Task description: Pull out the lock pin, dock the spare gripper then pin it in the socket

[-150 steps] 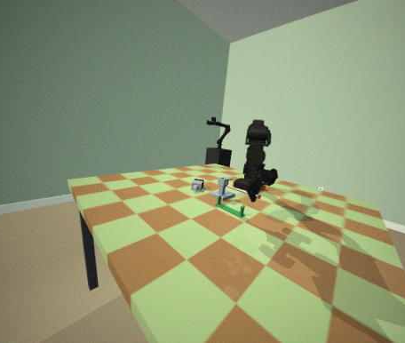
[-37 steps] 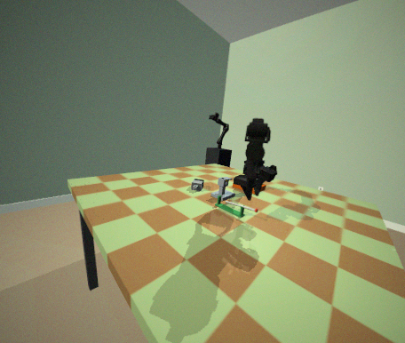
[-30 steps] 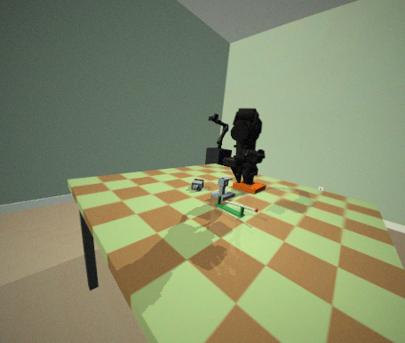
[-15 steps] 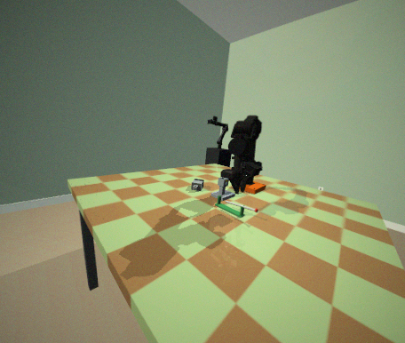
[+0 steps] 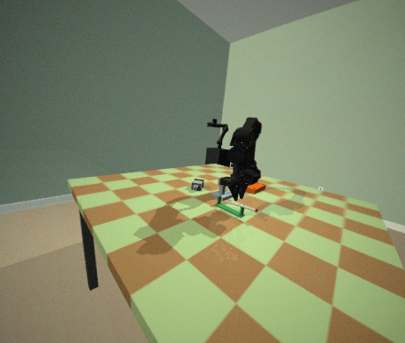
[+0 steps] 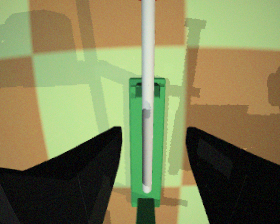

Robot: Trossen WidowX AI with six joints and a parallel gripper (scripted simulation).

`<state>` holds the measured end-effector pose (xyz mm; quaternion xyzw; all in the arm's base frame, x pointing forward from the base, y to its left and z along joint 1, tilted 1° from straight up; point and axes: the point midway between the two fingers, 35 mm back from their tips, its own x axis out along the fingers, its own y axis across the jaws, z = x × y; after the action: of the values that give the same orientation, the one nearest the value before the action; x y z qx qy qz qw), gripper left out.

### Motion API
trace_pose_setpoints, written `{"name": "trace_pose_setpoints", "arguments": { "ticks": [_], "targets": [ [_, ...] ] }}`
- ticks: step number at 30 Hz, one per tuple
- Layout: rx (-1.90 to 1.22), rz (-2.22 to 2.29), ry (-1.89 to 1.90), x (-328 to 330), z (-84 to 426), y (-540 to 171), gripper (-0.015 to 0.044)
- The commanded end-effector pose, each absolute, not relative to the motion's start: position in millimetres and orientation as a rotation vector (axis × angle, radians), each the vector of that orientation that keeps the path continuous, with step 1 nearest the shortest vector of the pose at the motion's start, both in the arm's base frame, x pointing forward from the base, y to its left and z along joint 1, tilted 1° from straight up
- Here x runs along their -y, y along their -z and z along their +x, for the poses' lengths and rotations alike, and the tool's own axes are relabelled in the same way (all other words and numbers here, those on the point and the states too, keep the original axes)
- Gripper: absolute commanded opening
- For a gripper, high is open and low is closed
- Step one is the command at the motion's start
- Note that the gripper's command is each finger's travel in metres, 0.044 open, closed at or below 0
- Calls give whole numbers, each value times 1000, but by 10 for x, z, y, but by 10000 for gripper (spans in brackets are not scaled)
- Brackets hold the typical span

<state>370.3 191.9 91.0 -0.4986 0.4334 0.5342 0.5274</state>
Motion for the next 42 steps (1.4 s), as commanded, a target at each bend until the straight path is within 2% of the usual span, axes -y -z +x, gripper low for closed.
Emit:
{"name": "trace_pose_setpoints", "arguments": {
  "ticks": [1,32,38,42],
  "targets": [
    [-1043,-1197,-1281,-1906,3697,-819,180],
    [-1043,-1197,-1281,-1888,3699,-436,180],
    [-1043,-1197,-1281,-1888,3699,-436,23],
    [-1043,-1197,-1281,-1888,3699,-436,0]
  ]
}}
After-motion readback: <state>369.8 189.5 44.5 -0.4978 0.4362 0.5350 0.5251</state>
